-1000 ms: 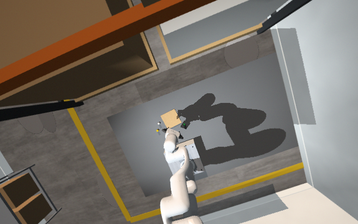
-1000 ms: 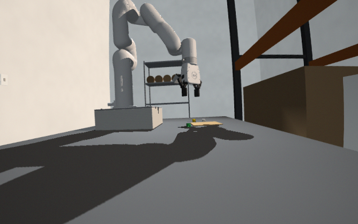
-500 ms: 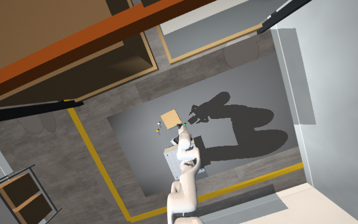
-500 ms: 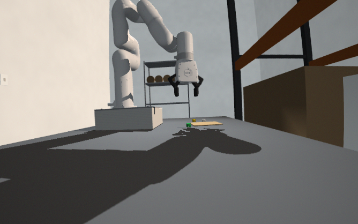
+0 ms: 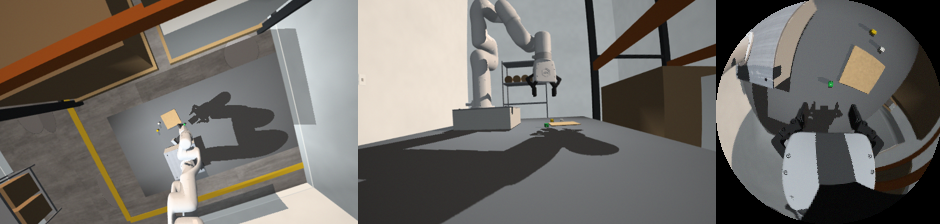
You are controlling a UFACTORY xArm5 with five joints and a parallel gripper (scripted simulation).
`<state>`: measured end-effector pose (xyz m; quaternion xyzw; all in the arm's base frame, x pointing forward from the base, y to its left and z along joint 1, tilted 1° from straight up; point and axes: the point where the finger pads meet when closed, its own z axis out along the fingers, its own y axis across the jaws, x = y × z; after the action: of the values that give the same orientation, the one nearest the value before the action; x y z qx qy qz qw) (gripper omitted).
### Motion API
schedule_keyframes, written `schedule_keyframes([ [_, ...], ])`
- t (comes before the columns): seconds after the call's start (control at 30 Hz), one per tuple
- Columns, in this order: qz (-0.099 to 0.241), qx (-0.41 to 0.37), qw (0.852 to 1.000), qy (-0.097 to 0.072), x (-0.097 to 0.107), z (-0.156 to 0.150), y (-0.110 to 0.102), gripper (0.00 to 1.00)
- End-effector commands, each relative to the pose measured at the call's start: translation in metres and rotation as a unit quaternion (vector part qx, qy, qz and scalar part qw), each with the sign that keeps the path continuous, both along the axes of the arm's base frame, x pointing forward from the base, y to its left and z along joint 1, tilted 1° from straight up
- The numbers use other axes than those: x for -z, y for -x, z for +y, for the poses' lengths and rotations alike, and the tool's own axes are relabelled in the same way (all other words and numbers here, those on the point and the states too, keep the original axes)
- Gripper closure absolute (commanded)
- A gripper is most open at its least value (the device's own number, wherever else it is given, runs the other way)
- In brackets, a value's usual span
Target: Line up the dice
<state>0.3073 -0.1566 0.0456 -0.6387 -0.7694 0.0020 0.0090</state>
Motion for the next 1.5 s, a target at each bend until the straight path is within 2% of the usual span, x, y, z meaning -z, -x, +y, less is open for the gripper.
schedule_keyframes([
  [0.0,-0.002,-0.013,1.0,0.001,0.0,-0.001,-0.001,0.0],
  [0.17,-0.002,-0.108,0.994,-0.001,0.007,0.0,-0.002,0.0],
  [0.27,-0.003,-0.138,0.99,-0.001,0.009,0.0,-0.002,0.0],
  [0.47,-0.003,-0.239,0.971,-0.003,0.016,0.0,-0.003,0.0],
  [0.57,-0.003,-0.242,0.97,-0.003,0.016,0.0,-0.003,0.0],
  [0.63,-0.004,-0.304,0.953,-0.004,0.02,0.0,-0.003,0.0],
  [0.7,-0.004,-0.319,0.948,-0.004,0.021,0.0,-0.003,0.0],
  [0.77,-0.004,-0.356,0.934,-0.004,0.024,0.0,-0.003,0.0],
  [0.8,-0.004,-0.358,0.934,-0.004,0.024,0.0,-0.003,0.0],
  [0.83,-0.005,-0.384,0.923,-0.005,0.026,0.0,-0.003,0.0],
  [0.97,-0.005,-0.435,0.9,-0.005,0.03,0.0,-0.003,0.0],
  [1.03,-0.005,-0.468,0.884,-0.006,0.032,0.001,-0.003,0.0],
  [1.13,-0.005,-0.471,0.882,-0.006,0.033,0.001,-0.003,0.0],
  [1.17,-0.005,-0.506,0.863,-0.006,0.035,0.001,-0.003,0.0],
  [1.2,-0.006,-0.526,0.85,-0.007,0.037,0.001,-0.003,0.0],
  [1.27,-0.006,-0.538,0.843,-0.007,0.038,0.001,-0.003,0.0],
  [1.3,-0.006,-0.56,0.828,-0.007,0.04,0.001,-0.003,0.0],
  [1.33,-0.006,-0.568,0.823,-0.007,0.04,0.001,-0.003,0.0],
  [1.37,-0.006,-0.585,0.811,-0.008,0.042,0.001,-0.003,0.0],
  [1.47,-0.006,-0.618,0.786,-0.008,0.045,0.002,-0.003,0.0],
])
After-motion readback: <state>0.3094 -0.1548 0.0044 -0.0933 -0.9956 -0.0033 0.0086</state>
